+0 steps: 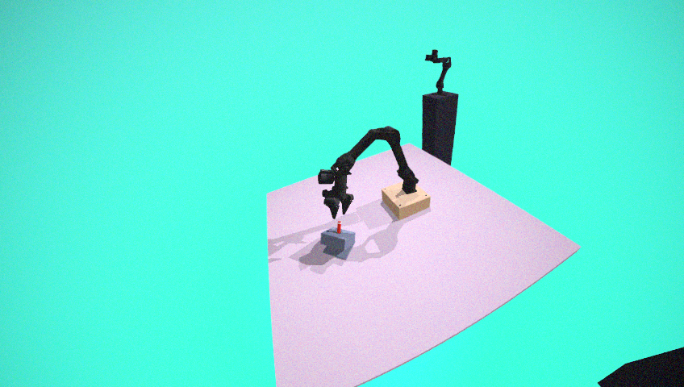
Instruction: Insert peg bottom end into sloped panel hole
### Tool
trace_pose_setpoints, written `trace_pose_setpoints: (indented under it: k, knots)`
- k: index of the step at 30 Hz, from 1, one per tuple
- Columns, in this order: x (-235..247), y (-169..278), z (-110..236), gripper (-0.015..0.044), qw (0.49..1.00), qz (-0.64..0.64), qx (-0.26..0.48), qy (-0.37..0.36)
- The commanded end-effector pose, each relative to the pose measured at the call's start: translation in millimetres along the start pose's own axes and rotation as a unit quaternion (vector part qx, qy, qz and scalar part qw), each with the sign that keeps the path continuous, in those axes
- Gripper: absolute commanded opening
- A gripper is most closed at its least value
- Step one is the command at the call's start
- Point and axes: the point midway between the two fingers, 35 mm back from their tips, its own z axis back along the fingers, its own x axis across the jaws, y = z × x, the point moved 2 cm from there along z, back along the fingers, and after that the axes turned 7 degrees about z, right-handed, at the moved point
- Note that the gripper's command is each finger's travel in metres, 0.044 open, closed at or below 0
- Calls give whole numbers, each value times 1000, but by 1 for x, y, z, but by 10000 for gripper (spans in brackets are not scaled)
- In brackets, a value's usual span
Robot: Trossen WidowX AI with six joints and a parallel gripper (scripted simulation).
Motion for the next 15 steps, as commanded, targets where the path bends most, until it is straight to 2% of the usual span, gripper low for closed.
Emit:
trace_pose_setpoints:
  k: [1, 15]
  knots:
    - [2, 0, 12, 440, 1000, 3, -3, -4]
    - [-3, 0, 37, 440, 1000, 3, -3, -4]
